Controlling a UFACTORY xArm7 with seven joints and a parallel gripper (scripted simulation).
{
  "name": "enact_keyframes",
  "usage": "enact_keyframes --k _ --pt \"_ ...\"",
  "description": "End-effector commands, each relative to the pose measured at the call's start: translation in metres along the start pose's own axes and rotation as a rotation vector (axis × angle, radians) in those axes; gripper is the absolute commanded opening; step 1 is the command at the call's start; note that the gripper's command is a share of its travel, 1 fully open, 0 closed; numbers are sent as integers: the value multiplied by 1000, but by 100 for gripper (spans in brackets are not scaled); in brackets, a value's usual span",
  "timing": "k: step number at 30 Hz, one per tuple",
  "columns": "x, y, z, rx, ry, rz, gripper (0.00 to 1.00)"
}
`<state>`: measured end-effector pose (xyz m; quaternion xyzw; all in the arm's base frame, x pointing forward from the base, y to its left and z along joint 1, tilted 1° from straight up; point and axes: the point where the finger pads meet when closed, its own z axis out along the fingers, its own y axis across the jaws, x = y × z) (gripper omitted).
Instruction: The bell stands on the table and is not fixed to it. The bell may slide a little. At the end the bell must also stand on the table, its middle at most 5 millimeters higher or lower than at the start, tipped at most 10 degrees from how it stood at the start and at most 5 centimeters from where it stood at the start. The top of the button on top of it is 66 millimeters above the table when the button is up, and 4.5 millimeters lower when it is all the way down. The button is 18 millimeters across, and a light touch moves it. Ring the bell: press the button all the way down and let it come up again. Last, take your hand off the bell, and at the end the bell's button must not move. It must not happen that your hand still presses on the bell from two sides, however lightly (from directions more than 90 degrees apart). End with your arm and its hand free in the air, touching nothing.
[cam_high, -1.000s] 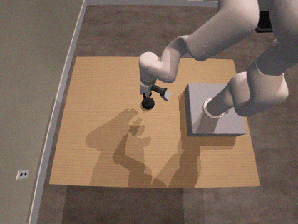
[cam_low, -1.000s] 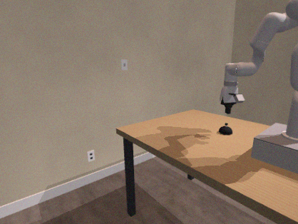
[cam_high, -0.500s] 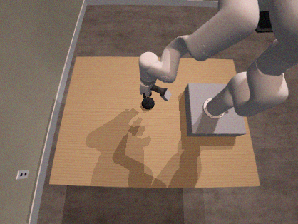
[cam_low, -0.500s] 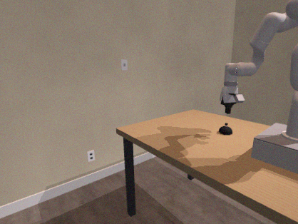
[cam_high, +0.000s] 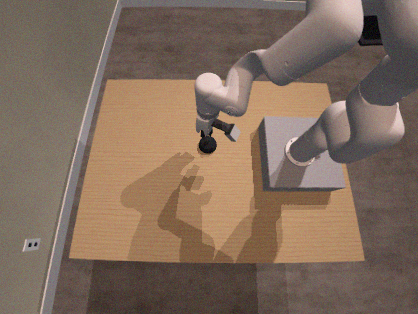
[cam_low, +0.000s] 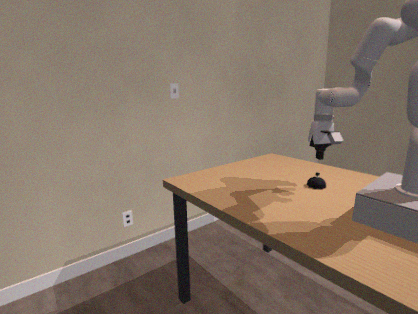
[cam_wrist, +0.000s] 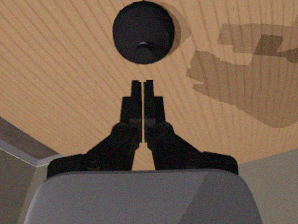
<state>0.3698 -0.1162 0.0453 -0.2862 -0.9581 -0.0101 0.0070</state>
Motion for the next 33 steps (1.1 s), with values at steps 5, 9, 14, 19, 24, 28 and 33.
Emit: enact_keyframes --k 5,9,14,19,24,28,33 --pt "-1 0 0 -1 -4 0 0" --pt "-2 0 2 -1 -3 0 0" --pt "-2 1 8 -1 -3 0 0" --pt "-2 1 12 -1 -3 0 0" --pt "-2 1 20 -1 -3 0 0" --pt "-2 1 28 -1 -3 0 0" --pt "-2 1 33 -1 -3 0 0"
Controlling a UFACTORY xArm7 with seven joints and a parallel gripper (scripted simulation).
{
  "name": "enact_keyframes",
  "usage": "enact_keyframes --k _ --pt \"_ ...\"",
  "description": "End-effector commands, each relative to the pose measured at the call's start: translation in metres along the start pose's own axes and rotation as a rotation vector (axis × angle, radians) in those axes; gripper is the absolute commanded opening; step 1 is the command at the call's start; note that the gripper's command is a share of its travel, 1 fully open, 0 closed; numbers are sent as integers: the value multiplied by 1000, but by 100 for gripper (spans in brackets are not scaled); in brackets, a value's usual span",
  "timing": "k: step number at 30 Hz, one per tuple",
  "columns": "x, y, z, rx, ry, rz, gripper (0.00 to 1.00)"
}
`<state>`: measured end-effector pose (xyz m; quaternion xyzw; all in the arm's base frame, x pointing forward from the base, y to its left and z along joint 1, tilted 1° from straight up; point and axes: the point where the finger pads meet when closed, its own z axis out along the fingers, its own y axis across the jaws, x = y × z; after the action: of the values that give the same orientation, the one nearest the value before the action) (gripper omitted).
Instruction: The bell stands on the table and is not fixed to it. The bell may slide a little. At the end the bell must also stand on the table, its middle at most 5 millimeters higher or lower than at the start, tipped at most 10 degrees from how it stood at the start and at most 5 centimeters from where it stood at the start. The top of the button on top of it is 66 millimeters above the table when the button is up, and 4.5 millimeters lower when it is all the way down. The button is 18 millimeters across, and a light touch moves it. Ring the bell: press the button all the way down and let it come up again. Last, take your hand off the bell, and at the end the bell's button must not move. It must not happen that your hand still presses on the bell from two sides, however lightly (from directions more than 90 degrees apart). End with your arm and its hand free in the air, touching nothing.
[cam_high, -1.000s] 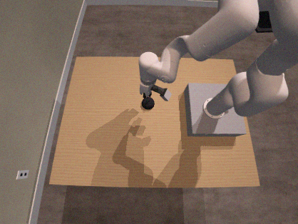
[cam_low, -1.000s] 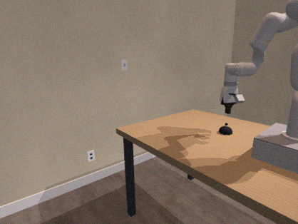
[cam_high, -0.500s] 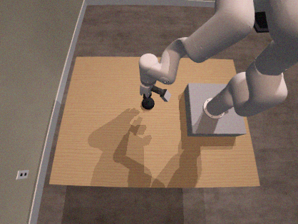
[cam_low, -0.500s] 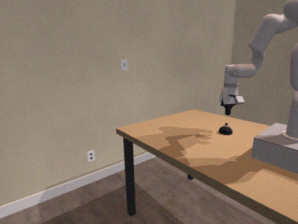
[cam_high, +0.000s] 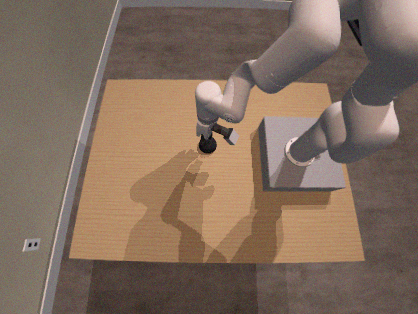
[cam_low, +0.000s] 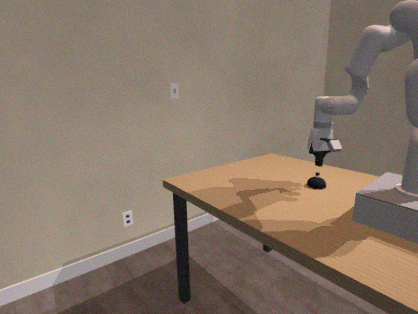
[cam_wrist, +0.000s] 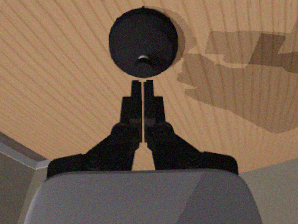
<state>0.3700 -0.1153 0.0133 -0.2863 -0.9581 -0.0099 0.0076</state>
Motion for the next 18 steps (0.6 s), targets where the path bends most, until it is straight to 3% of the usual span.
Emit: enact_keyframes --k 1,18 --pt "-2 1 3 -2 -4 0 0" --pt "-3 1 24 -2 -4 0 0"
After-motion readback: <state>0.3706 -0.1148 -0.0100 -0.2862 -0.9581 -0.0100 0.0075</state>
